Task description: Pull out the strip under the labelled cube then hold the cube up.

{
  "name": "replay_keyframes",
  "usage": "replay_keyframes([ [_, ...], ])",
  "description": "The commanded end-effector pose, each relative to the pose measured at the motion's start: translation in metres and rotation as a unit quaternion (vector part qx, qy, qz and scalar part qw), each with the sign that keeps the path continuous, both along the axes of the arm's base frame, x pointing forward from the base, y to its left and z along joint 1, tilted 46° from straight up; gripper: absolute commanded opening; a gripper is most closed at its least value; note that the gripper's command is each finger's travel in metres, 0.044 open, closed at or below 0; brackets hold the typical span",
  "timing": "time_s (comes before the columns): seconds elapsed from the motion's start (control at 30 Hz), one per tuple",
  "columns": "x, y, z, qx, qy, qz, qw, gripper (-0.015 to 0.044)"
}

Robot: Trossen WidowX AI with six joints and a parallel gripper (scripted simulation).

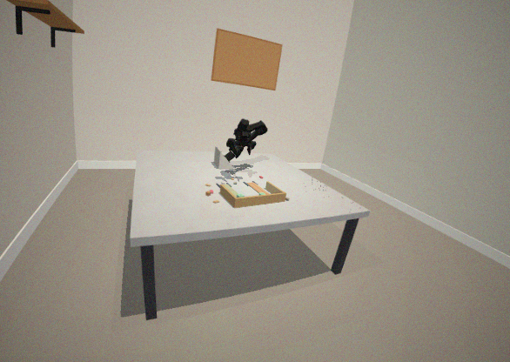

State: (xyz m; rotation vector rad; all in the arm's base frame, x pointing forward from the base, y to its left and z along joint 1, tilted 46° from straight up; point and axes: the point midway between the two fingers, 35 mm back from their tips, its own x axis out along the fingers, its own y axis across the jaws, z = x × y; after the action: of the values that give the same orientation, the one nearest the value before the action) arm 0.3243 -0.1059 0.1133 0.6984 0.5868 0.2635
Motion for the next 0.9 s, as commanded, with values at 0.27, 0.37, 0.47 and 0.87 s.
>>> replay_keyframes([
  [0.27,-0.006,-0.005,-0.004,0.03,0.008,-0.014,0.999,0.04],
  [0.37,-0.002,-0.007,-0.007,0.027,0.015,-0.009,0.999,0.0348],
  [0.47,0.016,-0.015,-0.017,0.016,0.049,0.014,0.999,0.0269],
  [0.87,0.069,-0.023,-0.082,-0.024,0.184,0.163,0.969,0.0],
])
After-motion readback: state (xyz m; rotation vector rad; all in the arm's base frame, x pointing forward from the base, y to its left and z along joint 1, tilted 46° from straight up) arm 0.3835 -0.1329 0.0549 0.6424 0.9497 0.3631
